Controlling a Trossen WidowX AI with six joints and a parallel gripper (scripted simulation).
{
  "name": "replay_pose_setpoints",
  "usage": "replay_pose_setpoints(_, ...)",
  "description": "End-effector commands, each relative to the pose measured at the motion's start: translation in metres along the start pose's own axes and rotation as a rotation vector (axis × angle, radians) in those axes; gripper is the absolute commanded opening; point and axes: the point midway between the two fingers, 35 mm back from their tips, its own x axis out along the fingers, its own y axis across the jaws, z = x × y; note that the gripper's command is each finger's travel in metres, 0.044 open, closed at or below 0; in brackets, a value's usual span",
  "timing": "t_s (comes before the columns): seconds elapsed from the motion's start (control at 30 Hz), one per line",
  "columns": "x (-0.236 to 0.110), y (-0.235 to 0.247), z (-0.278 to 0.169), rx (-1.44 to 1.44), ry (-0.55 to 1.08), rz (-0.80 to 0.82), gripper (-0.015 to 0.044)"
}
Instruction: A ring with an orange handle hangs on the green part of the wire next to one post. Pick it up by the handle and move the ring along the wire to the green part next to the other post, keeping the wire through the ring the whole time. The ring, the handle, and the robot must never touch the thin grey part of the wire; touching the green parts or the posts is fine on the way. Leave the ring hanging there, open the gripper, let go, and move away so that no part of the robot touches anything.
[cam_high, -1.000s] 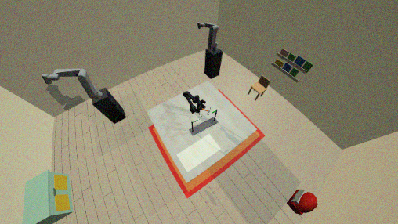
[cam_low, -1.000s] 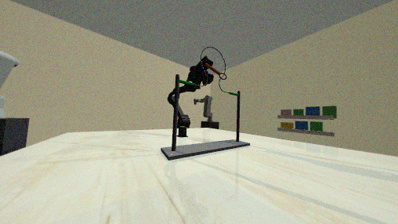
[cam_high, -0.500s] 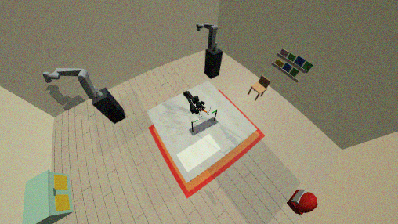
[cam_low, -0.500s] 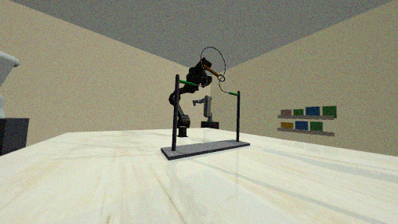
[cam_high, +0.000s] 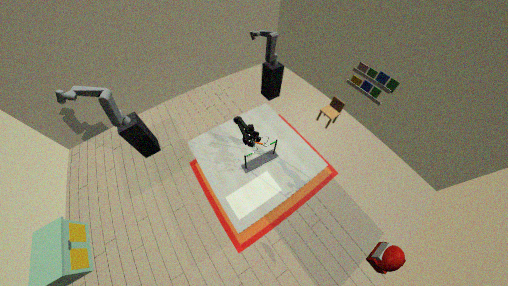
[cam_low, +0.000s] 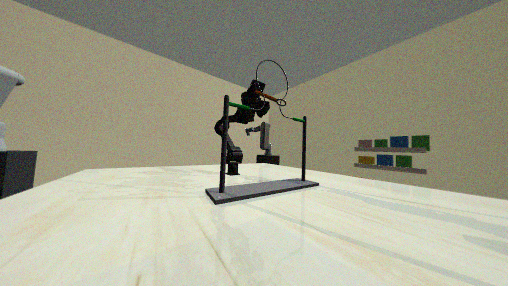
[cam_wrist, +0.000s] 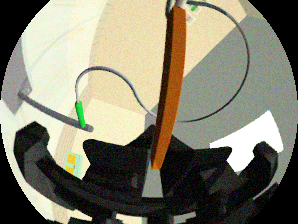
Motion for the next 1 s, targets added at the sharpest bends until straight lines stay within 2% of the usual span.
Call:
replay_pose_setpoints(0.0,-0.005,0.015,-0.002,0.095,0.027,0.048,-0.0150)
replay_pose_setpoints(0.97,-0.040,0.104,0.038,0.698,0.102,0.415,-0.0150)
